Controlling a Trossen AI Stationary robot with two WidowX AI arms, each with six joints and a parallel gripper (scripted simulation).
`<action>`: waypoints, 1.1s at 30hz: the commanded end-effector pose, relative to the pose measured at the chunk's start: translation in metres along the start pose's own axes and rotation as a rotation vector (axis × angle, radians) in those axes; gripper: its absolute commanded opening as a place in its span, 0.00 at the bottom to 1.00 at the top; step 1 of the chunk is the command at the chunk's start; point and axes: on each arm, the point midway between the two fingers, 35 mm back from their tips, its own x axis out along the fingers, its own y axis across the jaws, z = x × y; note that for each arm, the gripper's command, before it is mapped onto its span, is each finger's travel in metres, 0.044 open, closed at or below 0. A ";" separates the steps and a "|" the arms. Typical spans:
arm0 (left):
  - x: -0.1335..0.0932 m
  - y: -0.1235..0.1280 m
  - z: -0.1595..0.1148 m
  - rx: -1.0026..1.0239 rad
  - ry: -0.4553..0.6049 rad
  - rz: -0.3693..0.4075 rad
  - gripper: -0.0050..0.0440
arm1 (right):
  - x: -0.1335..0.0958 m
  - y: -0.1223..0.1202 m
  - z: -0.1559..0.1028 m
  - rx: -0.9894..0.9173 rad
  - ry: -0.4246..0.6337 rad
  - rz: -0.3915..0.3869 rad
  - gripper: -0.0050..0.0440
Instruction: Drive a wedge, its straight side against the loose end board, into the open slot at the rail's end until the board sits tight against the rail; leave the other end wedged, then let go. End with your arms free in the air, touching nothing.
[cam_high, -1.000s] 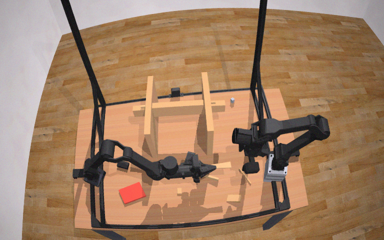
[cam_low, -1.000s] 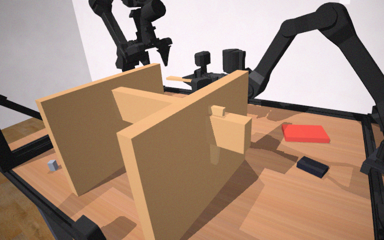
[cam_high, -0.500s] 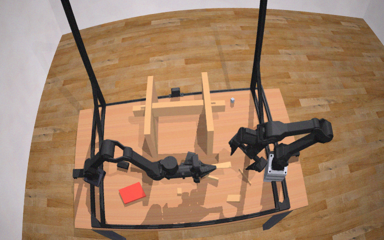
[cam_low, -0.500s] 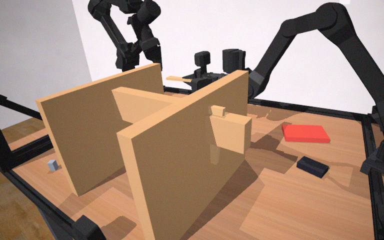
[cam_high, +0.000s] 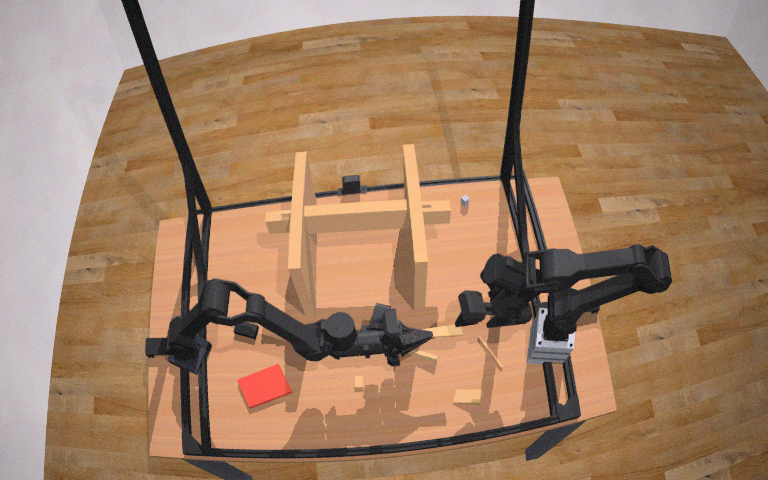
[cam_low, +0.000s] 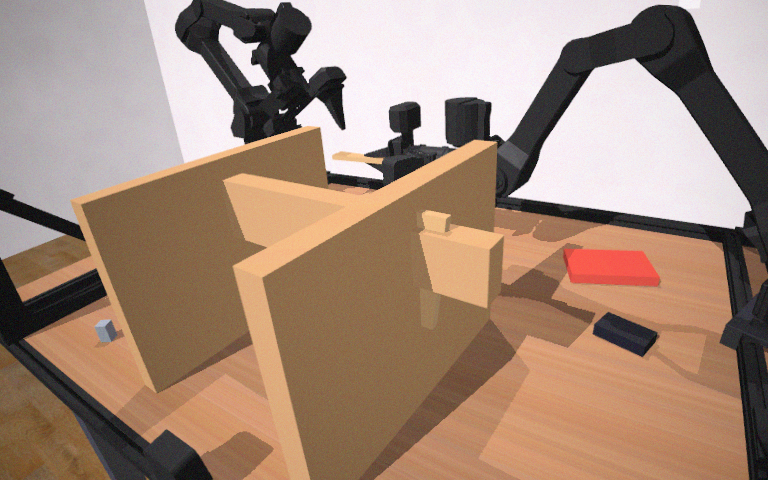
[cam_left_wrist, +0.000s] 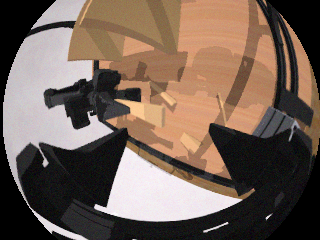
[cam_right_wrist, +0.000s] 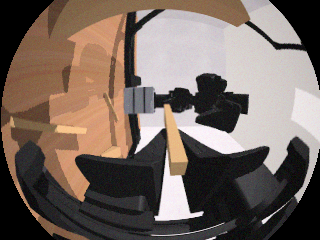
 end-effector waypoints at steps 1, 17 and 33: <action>0.004 -0.002 -0.001 -0.220 -0.005 0.043 1.00 | 0.000 0.000 0.000 -0.004 0.003 -0.003 0.10; 0.012 0.002 0.000 -1.175 -0.153 0.186 1.00 | 0.000 0.000 0.000 -0.004 0.003 -0.003 0.10; 0.017 0.005 0.001 -1.462 -0.225 0.202 1.00 | 0.000 0.000 0.000 -0.004 0.003 -0.003 0.10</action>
